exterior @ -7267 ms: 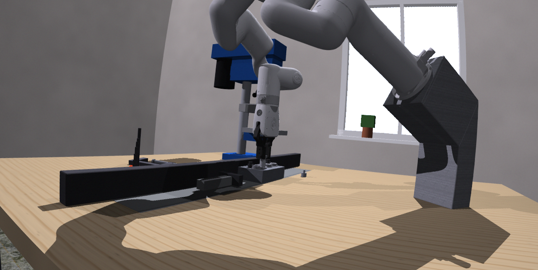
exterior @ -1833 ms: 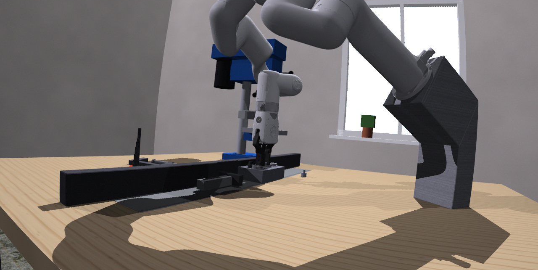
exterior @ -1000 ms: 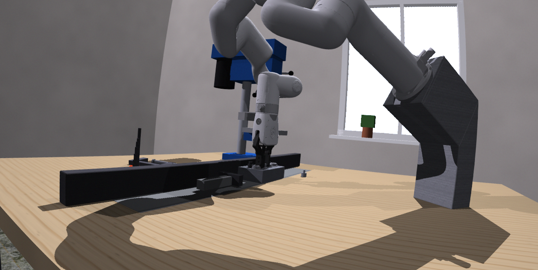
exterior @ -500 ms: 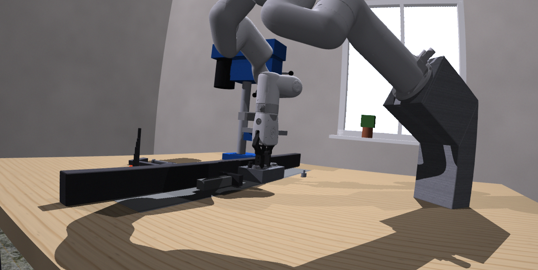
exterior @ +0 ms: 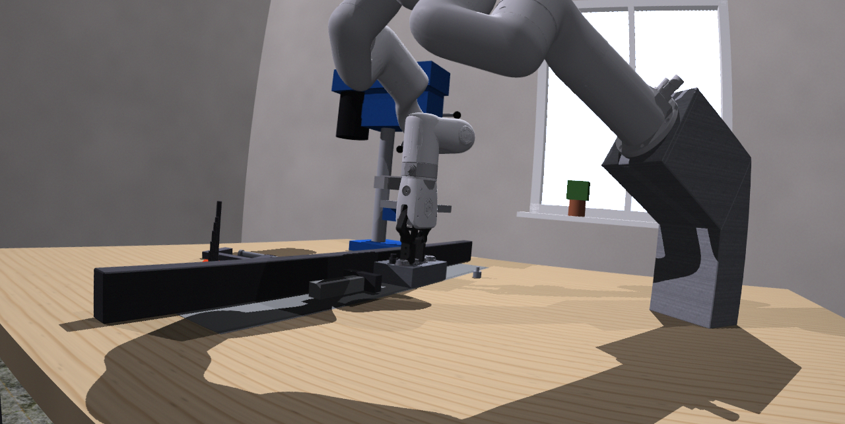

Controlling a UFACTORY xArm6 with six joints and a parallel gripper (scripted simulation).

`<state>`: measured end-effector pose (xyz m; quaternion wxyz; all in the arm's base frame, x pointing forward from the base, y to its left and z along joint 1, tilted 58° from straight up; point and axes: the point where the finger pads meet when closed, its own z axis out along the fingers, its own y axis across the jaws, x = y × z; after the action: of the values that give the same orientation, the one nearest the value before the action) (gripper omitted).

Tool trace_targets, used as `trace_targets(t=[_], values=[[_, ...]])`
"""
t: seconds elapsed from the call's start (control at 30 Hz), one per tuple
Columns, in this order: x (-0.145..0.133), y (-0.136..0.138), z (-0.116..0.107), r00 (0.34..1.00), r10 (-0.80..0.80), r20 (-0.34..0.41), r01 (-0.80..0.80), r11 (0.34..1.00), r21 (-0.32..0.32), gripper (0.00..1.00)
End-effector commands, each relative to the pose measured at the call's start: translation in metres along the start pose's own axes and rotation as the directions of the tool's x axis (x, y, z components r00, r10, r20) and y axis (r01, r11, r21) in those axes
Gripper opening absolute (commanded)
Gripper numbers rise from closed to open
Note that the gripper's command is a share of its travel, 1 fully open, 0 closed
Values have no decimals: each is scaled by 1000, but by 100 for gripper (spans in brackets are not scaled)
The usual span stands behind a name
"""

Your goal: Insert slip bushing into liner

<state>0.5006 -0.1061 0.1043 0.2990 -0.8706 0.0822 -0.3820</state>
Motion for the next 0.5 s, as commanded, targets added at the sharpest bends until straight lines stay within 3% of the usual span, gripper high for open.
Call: trace_targets(t=[0.0,0.47], values=[[1,0,-1,1000,0,-2,0,1000,-1,36],[1,0,-4,1000,0,-2,0,1000,-1,36]])
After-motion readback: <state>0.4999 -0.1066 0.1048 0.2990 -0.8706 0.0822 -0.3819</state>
